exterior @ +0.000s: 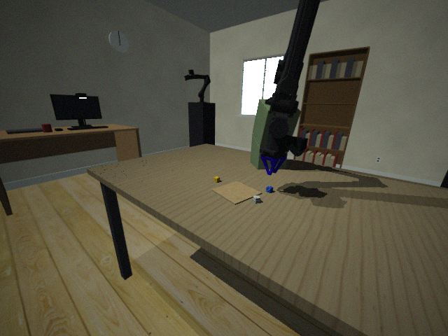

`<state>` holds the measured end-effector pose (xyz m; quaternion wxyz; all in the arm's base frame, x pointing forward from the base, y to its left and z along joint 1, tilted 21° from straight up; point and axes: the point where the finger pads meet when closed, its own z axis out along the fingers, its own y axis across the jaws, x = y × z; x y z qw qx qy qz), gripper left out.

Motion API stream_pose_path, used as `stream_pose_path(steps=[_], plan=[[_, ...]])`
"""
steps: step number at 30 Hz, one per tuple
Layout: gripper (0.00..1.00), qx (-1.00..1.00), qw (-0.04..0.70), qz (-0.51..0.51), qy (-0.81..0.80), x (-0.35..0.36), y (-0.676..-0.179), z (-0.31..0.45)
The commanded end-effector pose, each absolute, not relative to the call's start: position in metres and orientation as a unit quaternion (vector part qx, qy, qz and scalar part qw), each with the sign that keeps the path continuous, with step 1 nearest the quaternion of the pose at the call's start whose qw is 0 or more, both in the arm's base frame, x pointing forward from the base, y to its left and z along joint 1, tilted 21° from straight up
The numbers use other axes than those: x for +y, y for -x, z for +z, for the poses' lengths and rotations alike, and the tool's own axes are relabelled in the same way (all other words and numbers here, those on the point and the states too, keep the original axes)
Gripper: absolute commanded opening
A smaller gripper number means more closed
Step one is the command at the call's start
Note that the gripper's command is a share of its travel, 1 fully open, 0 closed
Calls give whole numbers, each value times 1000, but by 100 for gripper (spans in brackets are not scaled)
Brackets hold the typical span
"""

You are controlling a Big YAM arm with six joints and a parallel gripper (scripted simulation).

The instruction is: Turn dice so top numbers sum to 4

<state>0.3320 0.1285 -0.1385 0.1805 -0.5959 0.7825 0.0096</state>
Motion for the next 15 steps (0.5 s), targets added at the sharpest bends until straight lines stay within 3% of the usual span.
stream_pose_path(steps=[1, 15], plan=[[34, 775, 187, 6, 603, 134, -337, -142], [34, 780, 187, 8, 597, 138, -341, -158]])
